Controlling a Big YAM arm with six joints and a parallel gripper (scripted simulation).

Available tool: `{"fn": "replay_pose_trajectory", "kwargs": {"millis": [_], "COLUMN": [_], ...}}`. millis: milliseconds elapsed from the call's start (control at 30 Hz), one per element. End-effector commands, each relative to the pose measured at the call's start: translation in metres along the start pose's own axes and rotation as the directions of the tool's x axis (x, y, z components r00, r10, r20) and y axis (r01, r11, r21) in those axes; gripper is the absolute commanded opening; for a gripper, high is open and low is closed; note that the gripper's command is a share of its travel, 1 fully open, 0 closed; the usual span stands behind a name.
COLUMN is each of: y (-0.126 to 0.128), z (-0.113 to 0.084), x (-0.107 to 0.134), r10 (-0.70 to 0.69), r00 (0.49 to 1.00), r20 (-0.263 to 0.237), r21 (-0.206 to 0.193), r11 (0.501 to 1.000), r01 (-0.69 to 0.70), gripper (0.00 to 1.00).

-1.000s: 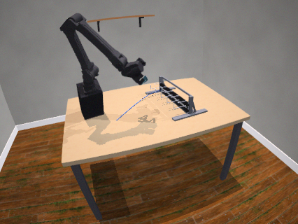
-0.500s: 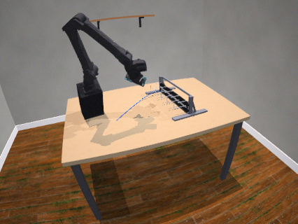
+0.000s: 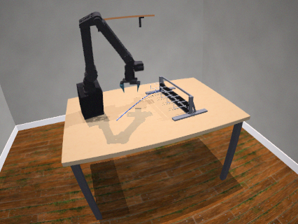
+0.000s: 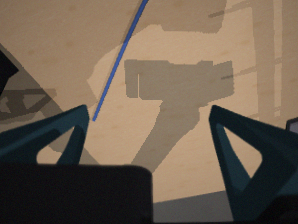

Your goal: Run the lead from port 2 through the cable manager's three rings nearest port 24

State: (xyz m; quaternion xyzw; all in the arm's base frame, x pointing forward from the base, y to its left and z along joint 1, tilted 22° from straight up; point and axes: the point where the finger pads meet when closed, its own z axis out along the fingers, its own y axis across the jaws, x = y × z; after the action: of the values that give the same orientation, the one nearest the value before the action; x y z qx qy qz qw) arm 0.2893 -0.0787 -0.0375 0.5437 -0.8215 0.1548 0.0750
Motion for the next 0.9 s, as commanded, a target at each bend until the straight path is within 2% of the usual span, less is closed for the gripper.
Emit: {"fn": "replay_pose_trajectory", "kwargs": {"millis": [0,33,67,100,133,200,233,300,400,867], "y": [-0.013,-0.011,-0.017,-0.018,-0.018,-0.018,-0.008,-0.004,-0.008,-0.008], "z": [0.0,0.001,-0.006,-0.004,-0.004,-0.004,0.004,0.005,0.0,0.0], "x": [-0.011,-0.011,-0.008,-0.002,-0.002,-0.002,-0.003,-0.002,-0.001,-0.001], "r10": [-0.062,-0.066,-0.048,-0.032,-0.032,-0.032,-0.048,-0.051,-0.041,-0.041], "r00": [0.998,0.998,0.999,0.999,0.999,0.999,0.998,0.998,0.999,0.999], "r20": [-0.018,-0.023,-0.018,-0.022,-0.022,-0.022,-0.031,-0.032,-0.027,-0.027], "r21": [0.034,0.033,0.057,0.051,0.051,0.051,0.008,0.002,0.02,0.02], "r11": [0.997,0.997,0.997,0.998,0.998,0.998,0.999,0.999,0.999,0.999], "r01": [0.062,0.067,0.049,0.033,0.033,0.033,0.049,0.051,0.041,0.042], "gripper": [1.0,1.0,1.0,1.0,0.0,0.0,0.0,0.0,0.0,0.0]}}
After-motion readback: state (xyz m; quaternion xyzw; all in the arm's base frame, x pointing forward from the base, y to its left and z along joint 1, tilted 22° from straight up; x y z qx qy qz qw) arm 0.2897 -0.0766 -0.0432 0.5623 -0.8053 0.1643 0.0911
